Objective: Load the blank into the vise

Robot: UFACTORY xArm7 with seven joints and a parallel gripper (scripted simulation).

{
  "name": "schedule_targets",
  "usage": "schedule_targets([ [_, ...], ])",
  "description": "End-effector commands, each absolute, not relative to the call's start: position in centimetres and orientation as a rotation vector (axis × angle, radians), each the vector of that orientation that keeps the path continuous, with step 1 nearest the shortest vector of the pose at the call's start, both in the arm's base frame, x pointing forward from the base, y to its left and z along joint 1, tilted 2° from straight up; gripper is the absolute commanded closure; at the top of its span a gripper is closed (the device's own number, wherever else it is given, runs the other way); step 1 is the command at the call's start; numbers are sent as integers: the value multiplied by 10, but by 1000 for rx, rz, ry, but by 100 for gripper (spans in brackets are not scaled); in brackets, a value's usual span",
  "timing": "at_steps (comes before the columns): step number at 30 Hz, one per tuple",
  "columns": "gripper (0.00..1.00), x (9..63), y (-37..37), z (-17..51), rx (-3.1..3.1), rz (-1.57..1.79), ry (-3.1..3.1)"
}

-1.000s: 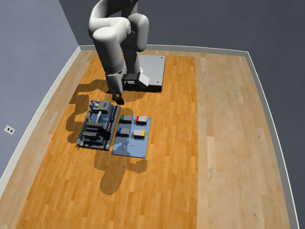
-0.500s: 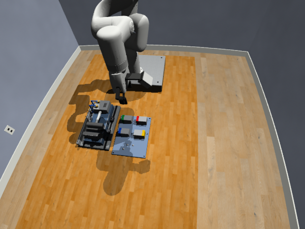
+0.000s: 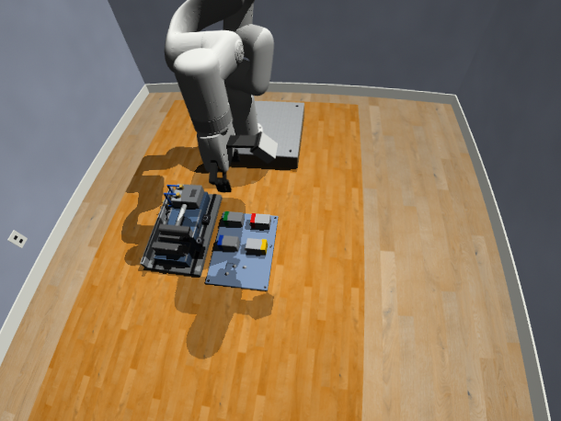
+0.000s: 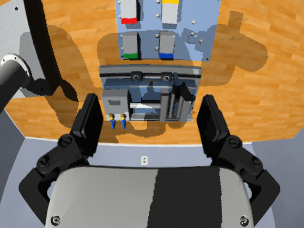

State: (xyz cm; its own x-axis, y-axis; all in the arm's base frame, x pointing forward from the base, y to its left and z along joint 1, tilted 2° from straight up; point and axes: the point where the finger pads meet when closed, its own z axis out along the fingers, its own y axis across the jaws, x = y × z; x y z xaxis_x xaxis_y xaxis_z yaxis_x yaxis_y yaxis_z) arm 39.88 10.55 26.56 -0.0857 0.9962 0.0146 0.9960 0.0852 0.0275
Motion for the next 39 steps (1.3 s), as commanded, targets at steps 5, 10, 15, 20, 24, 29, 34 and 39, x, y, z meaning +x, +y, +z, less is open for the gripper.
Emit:
schedule_targets([
  [5, 0, 401, 102, 266, 2118, 52, 2306],
  [10, 0, 401, 101, 266, 2118, 52, 2306],
  [15, 0, 401, 101, 266, 2118, 52, 2306],
  [20, 0, 401, 99, 266, 2118, 52, 2306],
  [24, 0, 401, 99, 266, 2118, 52, 2306],
  [29, 0, 401, 99, 266, 2118, 52, 2306],
  [34, 0, 401, 98, 266, 2118, 52, 2306],
  [39, 0, 401, 98, 266, 2118, 52, 2306],
])
